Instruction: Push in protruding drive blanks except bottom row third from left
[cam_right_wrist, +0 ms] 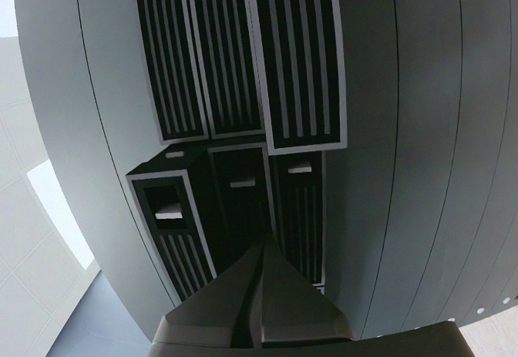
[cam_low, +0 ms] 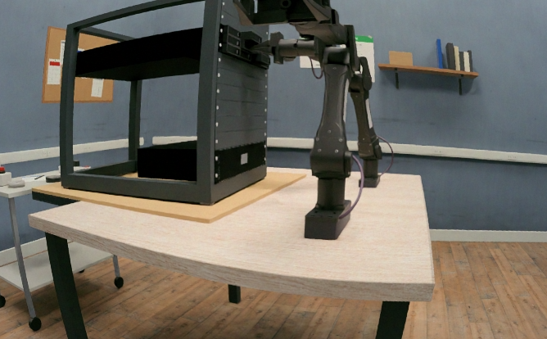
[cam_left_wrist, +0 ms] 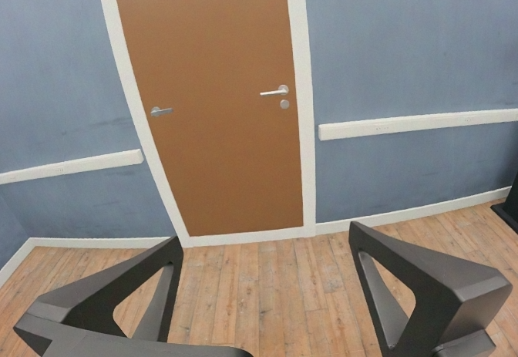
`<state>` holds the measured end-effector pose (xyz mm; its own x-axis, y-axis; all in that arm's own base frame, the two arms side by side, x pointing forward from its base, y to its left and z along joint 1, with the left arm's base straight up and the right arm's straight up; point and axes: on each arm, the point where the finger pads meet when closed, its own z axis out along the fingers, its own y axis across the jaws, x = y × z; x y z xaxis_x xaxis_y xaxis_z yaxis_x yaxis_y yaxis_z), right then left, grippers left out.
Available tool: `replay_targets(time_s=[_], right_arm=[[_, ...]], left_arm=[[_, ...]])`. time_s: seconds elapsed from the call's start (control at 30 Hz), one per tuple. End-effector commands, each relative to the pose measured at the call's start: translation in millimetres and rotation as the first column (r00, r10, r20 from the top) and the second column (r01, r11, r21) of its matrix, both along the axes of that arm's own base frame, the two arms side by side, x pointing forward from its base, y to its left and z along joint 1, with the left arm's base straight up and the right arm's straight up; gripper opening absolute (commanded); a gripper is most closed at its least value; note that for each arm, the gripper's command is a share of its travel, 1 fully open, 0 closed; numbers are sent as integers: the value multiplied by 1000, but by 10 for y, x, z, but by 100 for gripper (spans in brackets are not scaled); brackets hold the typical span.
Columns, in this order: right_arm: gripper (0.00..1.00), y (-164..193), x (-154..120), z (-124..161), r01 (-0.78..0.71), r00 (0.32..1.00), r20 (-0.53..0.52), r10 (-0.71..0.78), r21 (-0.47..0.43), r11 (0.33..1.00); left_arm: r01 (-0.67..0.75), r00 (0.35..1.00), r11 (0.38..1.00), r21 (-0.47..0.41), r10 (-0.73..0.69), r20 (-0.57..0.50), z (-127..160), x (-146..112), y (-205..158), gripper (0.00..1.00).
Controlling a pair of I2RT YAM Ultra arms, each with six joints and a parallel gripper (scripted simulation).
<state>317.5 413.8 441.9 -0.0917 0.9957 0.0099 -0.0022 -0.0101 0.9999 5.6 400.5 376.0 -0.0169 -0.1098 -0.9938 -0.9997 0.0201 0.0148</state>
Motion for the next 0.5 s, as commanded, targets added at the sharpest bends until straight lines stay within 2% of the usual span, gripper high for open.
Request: replay_targets(time_s=[0.0, 0.47], right_arm=[[0, -98, 42, 179, 3, 1000, 8, -3, 12, 1000], [0, -103, 58, 200, 1, 1000, 10, -1, 16, 1000]], left_arm=[[-13, 1000, 994, 110, 11, 17, 399, -36, -26, 100], [-13, 1000, 994, 110, 11, 17, 399, -36, -26, 100]])
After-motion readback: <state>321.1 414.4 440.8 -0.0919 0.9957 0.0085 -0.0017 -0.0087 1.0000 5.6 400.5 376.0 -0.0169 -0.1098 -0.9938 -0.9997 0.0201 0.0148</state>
